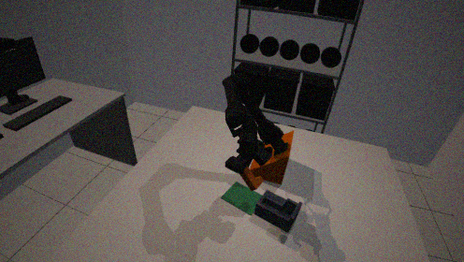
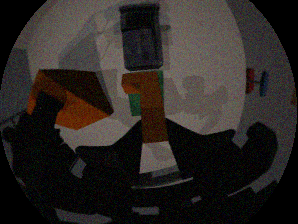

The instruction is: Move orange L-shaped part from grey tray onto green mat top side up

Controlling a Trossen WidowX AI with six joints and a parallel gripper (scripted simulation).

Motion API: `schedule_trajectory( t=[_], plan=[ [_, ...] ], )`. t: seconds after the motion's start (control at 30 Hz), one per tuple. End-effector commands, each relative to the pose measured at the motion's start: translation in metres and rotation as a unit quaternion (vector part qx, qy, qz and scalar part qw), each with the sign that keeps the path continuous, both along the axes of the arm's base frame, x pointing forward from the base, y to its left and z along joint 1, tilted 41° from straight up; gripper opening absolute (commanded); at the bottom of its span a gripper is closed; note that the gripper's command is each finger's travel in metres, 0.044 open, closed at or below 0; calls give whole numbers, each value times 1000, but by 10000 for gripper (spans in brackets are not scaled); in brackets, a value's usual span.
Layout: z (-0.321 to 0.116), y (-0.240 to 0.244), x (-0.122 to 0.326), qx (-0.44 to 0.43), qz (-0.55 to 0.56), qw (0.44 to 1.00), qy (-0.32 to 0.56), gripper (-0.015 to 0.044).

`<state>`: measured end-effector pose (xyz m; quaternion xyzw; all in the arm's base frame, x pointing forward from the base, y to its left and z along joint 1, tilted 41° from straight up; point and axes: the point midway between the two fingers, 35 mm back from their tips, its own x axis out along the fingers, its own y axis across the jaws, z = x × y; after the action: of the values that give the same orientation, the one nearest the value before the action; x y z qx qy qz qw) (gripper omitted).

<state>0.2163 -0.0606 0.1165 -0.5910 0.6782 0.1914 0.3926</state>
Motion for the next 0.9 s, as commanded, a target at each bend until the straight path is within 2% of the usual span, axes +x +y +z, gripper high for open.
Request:
schedule_trajectory(
  t=[0.0,0.87],
  plan=[
    [4,-6,-7,-3,3,1000,5,0],
    [-22,-29,-6,-4,3,1000,5,0]
  ],
)
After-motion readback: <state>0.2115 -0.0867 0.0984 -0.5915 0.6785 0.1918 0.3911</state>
